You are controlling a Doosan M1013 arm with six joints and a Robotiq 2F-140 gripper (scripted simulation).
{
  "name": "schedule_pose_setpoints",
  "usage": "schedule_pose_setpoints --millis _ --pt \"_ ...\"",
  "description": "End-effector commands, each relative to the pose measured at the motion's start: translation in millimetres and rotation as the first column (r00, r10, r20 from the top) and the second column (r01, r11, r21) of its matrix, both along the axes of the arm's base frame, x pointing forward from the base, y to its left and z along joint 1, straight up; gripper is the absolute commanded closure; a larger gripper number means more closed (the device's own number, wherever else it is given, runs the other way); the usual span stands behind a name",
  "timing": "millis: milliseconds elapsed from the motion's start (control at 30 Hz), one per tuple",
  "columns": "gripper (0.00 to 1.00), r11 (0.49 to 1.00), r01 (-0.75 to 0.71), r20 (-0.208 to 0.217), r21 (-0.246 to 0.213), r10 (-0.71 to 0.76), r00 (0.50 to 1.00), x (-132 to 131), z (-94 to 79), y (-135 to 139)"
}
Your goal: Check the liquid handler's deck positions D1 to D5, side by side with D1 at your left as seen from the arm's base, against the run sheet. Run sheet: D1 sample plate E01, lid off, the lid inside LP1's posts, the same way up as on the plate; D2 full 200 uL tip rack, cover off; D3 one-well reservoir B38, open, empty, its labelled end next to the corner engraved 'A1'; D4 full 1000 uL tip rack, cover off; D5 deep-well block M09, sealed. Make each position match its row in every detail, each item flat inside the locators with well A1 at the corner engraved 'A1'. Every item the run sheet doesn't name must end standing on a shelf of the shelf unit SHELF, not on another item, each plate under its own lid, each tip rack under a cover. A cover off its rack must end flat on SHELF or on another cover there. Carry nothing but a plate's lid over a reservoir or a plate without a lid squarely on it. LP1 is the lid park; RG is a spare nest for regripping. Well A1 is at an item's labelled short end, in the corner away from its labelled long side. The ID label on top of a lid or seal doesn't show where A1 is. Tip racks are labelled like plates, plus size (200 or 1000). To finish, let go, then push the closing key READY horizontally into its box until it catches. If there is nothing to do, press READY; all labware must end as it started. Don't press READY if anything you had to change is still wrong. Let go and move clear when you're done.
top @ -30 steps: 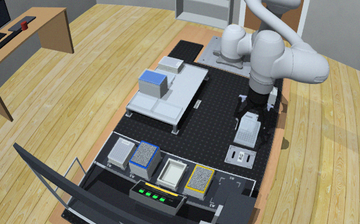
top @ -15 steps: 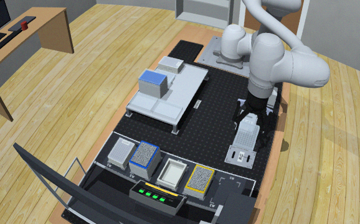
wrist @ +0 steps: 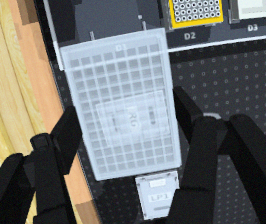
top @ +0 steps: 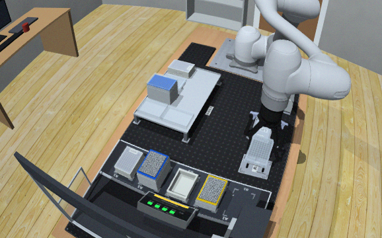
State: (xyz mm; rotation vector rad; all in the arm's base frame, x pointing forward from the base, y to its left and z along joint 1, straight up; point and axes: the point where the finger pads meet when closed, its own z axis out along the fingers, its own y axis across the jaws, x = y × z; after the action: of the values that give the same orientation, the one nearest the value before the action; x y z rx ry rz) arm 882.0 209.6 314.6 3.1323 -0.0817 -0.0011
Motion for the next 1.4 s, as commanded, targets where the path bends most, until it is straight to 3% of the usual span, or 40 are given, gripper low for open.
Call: schedule_pose_setpoints --millis 0,1367 --pt "0.9 1.0 0.0 0.001 0.001 0.0 1.0 7.6 1.5 -0.2" --pt "0.9 1.0 0.0 0.002 0.001 0.0 1.0 89.1 1.6 -3.7"
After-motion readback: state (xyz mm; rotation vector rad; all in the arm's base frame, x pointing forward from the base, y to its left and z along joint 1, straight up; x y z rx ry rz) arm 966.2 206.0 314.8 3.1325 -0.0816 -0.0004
